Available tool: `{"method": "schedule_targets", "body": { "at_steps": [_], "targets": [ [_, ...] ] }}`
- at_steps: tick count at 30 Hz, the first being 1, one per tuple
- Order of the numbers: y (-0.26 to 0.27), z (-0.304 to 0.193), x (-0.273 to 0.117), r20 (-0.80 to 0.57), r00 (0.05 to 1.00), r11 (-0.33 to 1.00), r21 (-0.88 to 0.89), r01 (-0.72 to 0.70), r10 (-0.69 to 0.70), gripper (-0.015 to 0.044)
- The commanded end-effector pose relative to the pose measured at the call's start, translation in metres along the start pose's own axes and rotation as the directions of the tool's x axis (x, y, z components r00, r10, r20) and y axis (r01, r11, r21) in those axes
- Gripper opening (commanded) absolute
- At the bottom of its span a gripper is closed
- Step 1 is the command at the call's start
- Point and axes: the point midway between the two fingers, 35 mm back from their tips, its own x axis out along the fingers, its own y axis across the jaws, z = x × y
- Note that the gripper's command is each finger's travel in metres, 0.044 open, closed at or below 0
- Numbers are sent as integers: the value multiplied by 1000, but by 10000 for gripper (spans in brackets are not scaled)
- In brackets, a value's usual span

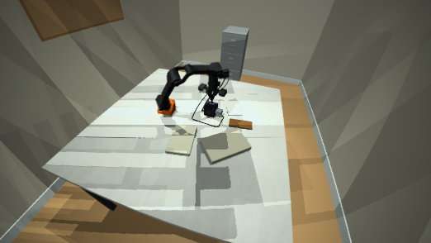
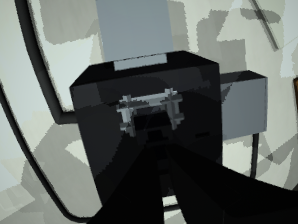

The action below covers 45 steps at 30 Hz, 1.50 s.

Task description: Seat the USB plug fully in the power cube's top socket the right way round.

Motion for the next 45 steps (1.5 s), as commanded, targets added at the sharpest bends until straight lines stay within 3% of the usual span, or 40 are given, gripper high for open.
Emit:
{"method": "schedule_targets", "body": {
  "at_steps": [1,45],
  "targets": [
    [0,0,-3,2,1000,1000,5,0,0,0],
    [0,0,-26,-2,1000,998,61,0,0,0]
  ]
}}
